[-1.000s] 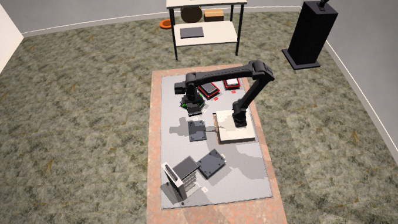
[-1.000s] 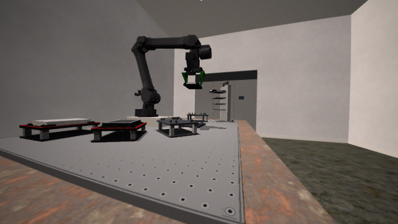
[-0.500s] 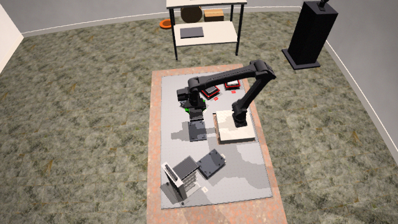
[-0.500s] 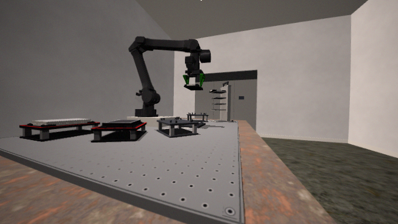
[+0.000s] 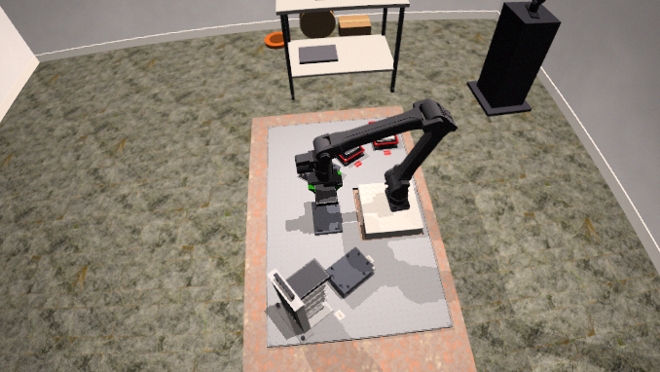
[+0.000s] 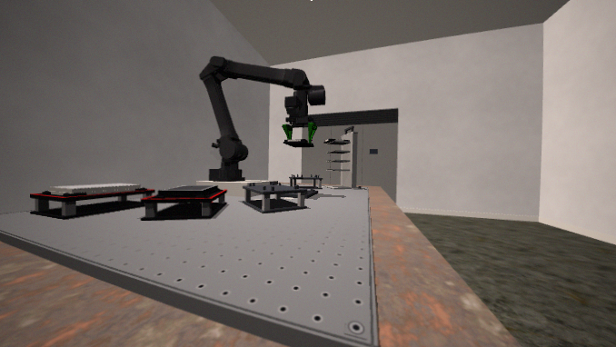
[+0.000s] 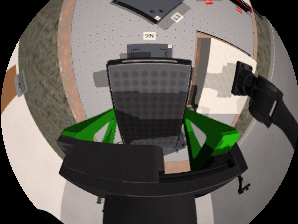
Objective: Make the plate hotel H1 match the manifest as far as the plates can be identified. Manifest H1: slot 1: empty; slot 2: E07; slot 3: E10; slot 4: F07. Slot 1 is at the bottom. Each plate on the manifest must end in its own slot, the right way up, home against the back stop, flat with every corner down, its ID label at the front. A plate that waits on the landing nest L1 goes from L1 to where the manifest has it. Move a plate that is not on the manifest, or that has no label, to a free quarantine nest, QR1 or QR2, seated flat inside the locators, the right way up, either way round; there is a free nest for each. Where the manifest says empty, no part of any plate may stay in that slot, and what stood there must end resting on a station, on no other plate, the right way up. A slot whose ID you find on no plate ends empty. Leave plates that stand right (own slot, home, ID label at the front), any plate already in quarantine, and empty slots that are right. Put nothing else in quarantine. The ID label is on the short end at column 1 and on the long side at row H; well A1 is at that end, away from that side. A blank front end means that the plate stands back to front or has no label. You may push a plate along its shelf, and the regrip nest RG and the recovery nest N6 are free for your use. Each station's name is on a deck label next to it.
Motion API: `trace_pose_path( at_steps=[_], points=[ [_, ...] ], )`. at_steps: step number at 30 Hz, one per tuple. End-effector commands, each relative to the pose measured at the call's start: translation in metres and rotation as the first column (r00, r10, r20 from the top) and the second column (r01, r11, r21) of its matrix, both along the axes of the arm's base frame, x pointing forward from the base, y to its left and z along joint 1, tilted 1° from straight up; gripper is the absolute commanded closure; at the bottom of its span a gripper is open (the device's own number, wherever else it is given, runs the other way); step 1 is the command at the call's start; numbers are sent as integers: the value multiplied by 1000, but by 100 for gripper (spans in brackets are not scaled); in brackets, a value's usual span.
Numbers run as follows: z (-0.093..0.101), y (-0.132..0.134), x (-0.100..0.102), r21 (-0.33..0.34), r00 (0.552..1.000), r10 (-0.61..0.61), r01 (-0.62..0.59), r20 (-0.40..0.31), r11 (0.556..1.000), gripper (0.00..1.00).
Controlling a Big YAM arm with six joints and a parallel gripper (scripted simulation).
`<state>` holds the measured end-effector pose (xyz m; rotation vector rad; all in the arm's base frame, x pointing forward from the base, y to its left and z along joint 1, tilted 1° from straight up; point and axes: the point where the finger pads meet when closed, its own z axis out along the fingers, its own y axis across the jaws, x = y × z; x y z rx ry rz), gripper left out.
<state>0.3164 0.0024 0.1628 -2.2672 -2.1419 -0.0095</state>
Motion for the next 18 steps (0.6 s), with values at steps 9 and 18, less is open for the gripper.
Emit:
trace_pose_path(
  at_steps=[9, 18],
  points=[
    [-25, -2, 7, -1, 1000, -21, 21, 9, 1000, 14],
    [-49, 1, 6, -1, 1000, -15, 15, 9, 1000, 14]
  ],
)
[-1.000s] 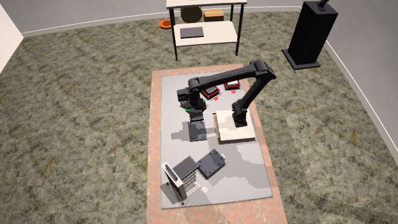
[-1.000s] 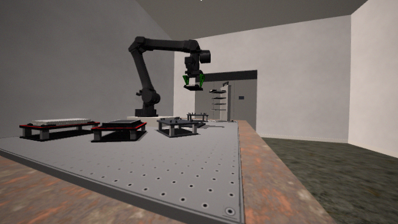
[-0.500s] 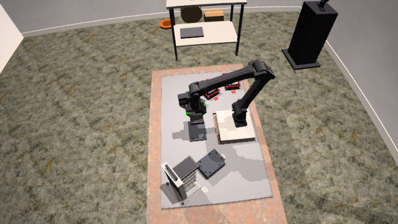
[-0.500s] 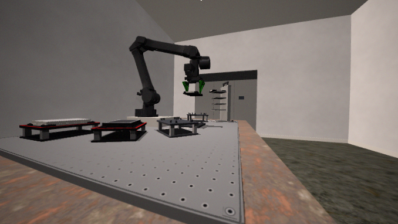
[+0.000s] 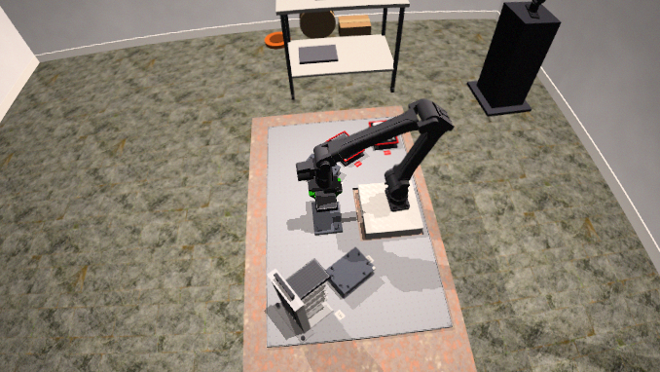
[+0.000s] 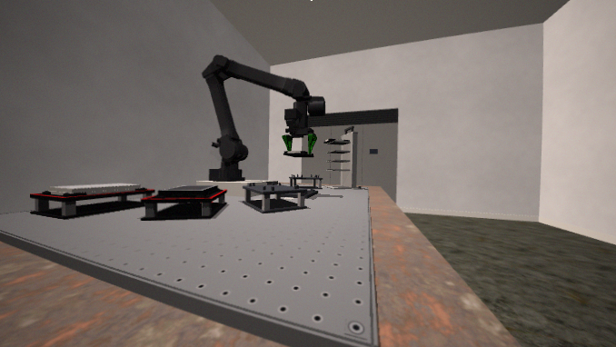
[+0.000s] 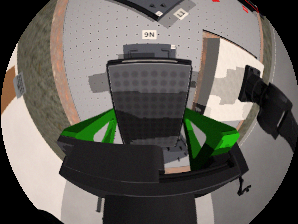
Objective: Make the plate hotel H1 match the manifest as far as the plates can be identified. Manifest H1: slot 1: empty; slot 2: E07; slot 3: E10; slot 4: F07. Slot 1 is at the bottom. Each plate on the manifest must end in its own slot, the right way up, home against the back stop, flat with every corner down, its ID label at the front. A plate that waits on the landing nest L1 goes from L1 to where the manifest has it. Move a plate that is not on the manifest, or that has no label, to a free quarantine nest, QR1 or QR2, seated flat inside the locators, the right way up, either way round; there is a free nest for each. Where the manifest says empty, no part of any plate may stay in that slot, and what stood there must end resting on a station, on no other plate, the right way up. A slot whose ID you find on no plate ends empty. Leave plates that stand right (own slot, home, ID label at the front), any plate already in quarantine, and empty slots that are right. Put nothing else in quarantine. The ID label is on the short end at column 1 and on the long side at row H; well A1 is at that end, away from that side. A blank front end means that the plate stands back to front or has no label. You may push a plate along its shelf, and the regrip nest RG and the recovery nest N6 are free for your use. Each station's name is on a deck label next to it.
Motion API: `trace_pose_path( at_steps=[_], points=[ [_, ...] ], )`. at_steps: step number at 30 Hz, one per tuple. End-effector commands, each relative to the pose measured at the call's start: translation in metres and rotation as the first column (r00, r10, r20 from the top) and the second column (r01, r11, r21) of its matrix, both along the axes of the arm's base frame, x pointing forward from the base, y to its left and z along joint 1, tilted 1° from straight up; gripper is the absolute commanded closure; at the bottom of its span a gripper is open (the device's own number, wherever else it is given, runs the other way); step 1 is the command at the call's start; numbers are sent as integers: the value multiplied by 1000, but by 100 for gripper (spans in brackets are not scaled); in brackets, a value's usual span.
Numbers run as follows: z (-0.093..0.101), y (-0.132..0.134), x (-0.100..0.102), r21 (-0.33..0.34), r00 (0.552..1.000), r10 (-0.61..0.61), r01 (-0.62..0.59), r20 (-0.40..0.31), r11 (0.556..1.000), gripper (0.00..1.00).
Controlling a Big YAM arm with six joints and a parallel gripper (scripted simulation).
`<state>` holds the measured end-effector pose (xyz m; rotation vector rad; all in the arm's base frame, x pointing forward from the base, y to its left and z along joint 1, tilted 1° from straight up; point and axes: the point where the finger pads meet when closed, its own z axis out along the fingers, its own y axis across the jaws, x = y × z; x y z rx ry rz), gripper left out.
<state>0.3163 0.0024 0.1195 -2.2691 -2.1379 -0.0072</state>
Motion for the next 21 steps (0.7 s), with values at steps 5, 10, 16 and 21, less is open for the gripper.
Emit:
trace_pose_path(
  at_steps=[5, 10, 16, 21],
  points=[
    [-14, 2, 6, -1, 1000, -9, 9, 11, 1000, 14],
    [-27, 4, 6, -1, 1000, -4, 4, 11, 1000, 14],
    [-43, 5, 6, -1, 1000, -2, 2, 10, 1000, 14],
    [-51, 5, 6, -1, 1000, -2, 2, 10, 1000, 14]
  ],
)
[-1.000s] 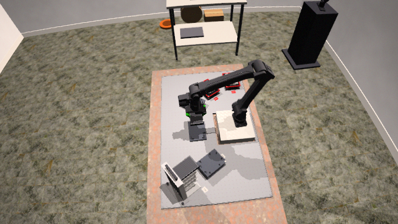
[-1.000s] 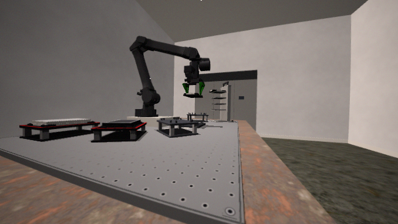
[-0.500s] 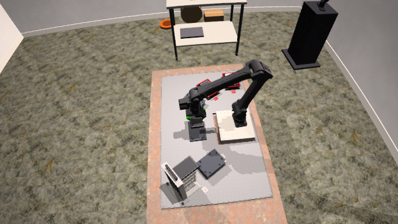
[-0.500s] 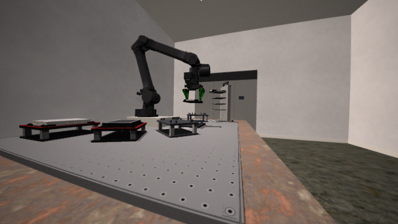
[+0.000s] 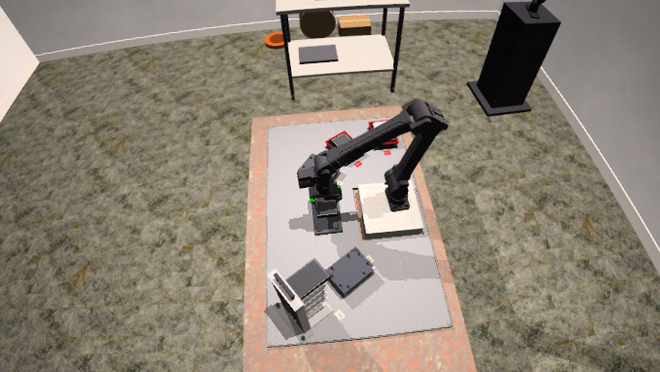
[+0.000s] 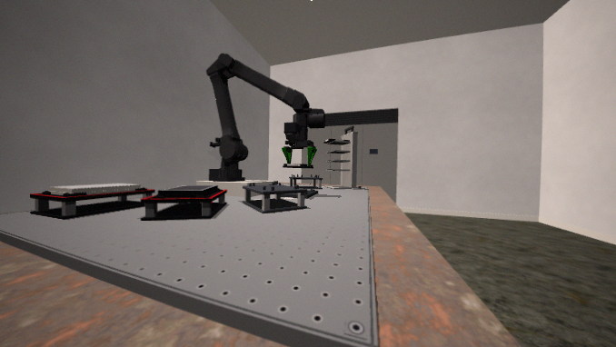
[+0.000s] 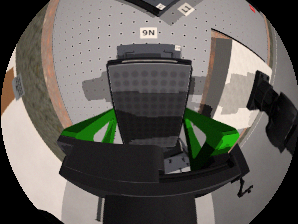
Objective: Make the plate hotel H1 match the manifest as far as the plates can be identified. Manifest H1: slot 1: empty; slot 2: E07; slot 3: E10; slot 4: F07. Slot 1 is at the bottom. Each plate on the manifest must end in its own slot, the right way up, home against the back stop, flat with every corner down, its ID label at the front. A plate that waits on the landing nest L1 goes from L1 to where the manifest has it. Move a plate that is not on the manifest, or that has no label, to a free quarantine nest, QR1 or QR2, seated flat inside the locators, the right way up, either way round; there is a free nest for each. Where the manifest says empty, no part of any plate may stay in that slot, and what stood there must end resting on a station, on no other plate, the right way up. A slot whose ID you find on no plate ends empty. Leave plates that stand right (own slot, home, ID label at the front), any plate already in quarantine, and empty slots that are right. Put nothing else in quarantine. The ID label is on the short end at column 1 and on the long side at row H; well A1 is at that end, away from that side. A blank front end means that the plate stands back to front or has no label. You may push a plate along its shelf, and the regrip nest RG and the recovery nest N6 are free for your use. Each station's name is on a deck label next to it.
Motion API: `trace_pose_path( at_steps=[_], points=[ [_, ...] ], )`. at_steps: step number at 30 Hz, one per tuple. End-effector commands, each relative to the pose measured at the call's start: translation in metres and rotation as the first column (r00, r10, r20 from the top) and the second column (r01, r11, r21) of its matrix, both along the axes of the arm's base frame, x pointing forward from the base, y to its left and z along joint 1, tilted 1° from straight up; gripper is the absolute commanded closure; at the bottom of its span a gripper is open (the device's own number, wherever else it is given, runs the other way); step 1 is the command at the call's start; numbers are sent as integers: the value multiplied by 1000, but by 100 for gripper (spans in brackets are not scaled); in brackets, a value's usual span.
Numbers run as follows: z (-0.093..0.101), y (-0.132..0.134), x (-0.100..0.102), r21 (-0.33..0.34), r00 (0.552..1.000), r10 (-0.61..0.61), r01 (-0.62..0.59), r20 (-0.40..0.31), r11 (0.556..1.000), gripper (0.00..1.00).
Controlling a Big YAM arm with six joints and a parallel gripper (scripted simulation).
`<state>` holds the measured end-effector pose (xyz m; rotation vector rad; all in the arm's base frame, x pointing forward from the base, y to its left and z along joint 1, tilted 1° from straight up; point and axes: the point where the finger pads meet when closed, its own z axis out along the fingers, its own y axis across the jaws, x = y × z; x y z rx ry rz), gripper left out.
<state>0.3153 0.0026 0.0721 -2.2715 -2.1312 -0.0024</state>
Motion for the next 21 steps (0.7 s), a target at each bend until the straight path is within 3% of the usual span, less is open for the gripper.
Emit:
trace_pose_path(
  at_steps=[1, 11, 12, 13, 15, 16, 17, 21],
  points=[
    [-6, 5, 7, 0, 1000, 2, -2, 14, 1000, 14],
    [-32, 6, 6, 0, 1000, 2, -2, 14, 1000, 14],
    [-32, 6, 6, 0, 1000, 2, -2, 14, 1000, 14],
    [-24, 6, 18, 0, 999, 2, -2, 40, 1000, 14],
    [-24, 6, 18, 0, 999, 2, -2, 40, 1000, 14],
    [-14, 6, 22, 0, 998, 3, -3, 70, 1000, 14],
    [-19, 2, 16, -1, 999, 1, -1, 43, 1000, 14],
    [-14, 7, 22, 1, 998, 2, -2, 68, 1000, 14]
  ],
)
